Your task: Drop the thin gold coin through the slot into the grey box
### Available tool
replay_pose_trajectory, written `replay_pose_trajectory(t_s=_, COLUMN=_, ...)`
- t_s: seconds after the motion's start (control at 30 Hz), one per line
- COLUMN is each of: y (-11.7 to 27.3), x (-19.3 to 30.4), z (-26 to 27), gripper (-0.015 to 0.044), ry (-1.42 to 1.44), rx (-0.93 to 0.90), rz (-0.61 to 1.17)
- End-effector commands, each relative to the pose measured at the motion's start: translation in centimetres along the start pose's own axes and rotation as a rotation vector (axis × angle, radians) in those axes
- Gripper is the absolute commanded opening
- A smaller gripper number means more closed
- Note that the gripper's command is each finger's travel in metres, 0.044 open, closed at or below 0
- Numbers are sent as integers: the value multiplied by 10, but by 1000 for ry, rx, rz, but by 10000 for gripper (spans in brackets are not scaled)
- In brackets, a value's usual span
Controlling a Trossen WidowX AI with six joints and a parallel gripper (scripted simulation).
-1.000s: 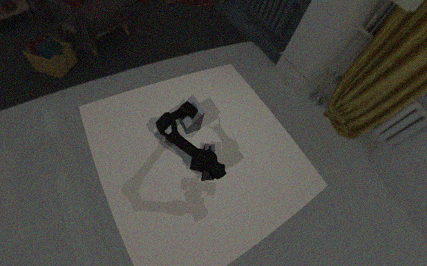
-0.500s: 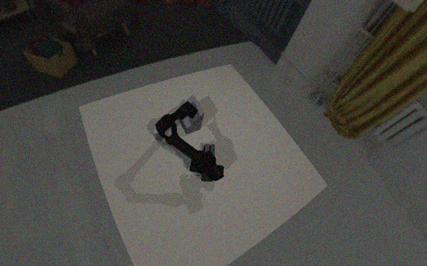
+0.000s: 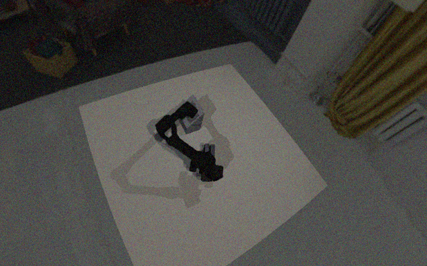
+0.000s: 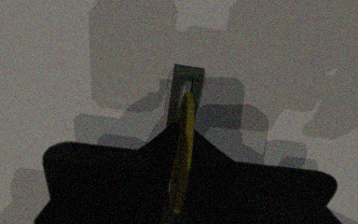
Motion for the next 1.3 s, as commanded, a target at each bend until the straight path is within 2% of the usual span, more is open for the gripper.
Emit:
replay_pose_trajectory(t_s=0.0, y=-1, x=0, z=0, gripper=0, ry=5, rx=3, rz=0)
replay_pose_trajectory(t_s=0.17, y=3, x=0, z=0, gripper=0, ry=5, rx=2, rz=0)
replay_pose_trajectory(t_s=1.27, y=85, x=0, z=2, gripper=0, ry=5, rx=-1, rz=4)
Point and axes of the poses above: the point midway between the two fingers, 35 mm back from their tips, its own y axis back along the fingers, its own z axis across the jaws, x = y × z, the point moved 10 cm from there along y, back along the fingers, and after that the axes turned 13 degrees about -y, right-handed, at the moved point
